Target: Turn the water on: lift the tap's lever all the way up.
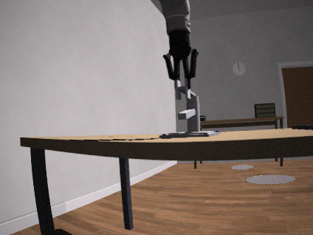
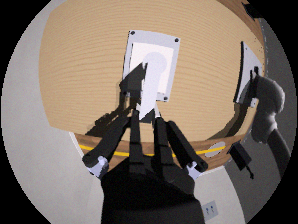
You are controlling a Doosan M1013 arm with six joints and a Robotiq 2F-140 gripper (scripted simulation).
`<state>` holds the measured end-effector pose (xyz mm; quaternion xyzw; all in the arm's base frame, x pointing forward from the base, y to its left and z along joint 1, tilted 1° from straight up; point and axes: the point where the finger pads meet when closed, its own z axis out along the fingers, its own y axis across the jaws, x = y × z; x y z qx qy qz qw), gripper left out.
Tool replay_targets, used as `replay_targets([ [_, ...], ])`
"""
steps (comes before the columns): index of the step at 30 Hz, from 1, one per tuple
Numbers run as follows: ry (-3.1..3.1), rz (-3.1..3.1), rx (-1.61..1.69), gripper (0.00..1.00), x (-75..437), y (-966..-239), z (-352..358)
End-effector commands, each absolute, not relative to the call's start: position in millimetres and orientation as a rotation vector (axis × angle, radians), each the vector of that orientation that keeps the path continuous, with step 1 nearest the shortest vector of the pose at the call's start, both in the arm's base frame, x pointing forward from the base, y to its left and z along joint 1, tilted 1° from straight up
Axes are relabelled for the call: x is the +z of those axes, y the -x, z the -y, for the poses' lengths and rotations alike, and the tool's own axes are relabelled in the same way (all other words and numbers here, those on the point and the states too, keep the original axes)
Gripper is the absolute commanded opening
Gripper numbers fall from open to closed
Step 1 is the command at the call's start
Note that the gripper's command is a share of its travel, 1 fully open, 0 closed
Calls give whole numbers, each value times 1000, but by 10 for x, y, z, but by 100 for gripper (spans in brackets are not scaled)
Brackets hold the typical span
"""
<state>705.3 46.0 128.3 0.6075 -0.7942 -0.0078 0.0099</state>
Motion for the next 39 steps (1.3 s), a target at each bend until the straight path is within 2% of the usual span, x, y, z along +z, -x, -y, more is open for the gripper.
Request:
replay_targets([
  [1, -1897, 2480, -24, 0, 1331, -7051, -448],
  [12, -1897, 2480, -24, 0, 1545, -7033, -362],
  [39, -1897, 2480, -24, 0, 1575, -7030, -346],
])
